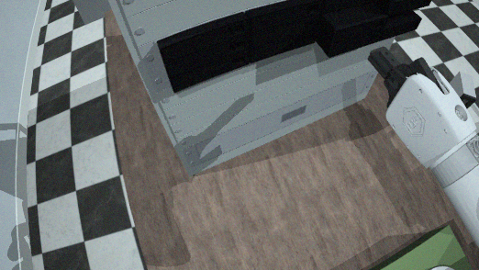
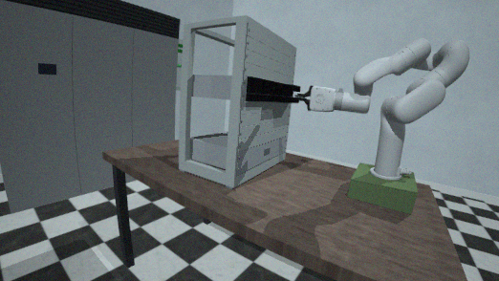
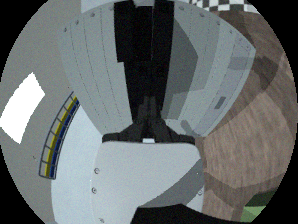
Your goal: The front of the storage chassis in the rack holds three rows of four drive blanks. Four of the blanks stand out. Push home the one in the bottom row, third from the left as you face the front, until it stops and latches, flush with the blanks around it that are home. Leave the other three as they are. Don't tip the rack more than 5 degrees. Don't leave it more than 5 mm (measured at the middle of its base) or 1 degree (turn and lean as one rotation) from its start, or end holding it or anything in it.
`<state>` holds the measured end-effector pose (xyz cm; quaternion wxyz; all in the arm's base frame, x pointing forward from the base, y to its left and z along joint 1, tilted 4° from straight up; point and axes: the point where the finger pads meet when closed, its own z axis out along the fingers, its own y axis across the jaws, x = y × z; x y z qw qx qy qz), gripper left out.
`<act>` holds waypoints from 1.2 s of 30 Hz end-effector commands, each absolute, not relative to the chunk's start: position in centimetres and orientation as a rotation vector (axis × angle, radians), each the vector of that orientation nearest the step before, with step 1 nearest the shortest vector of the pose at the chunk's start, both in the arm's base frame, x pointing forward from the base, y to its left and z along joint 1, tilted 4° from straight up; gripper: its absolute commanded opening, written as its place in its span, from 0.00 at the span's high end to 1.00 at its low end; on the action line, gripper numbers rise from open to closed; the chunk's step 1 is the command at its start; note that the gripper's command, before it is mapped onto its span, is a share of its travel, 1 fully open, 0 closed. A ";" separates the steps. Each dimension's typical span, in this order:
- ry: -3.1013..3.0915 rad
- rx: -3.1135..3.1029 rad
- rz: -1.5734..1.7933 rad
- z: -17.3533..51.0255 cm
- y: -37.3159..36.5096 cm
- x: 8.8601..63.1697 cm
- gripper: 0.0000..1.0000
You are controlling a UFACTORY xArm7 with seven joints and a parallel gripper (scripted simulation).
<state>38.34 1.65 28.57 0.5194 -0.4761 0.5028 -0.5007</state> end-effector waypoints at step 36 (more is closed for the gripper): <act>1.204 -1.139 -1.203 26.7 1.6 38.2 1.00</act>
